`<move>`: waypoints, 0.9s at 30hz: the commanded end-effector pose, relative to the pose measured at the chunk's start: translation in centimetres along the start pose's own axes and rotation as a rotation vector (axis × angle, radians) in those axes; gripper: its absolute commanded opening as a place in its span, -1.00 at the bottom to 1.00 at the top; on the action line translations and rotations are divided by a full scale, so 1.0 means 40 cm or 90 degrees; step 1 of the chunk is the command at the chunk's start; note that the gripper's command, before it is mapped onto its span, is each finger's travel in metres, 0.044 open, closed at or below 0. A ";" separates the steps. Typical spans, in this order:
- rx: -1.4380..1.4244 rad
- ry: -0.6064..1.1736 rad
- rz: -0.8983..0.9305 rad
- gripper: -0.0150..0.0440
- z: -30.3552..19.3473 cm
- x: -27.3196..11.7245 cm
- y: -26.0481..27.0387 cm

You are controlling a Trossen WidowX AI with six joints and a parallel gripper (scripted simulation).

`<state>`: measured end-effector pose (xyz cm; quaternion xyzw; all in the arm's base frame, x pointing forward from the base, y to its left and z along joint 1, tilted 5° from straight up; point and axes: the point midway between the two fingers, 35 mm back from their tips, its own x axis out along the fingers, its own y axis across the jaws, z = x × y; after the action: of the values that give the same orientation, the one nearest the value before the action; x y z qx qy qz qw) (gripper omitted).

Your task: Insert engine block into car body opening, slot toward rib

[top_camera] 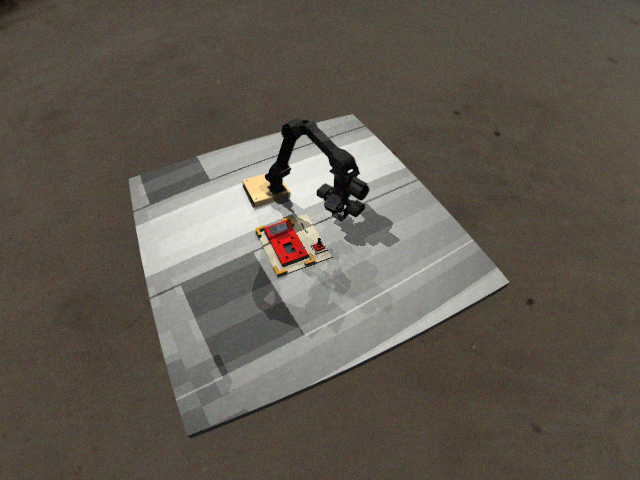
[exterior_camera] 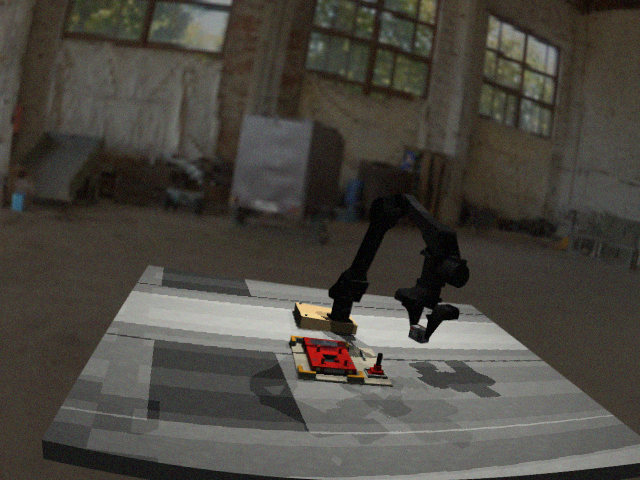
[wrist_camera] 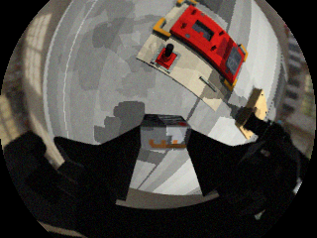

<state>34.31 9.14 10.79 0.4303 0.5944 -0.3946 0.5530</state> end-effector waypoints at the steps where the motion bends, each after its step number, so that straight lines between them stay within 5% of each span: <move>1: -0.003 -0.002 0.001 -0.49 0.001 -0.027 -0.003; 11: -0.003 -0.002 0.000 -0.49 -0.001 -0.092 -0.014; 27: -0.003 -0.048 -0.001 -0.49 -0.010 -0.049 -0.013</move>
<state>33.75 9.10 12.76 0.4179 0.5829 -0.4037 0.5680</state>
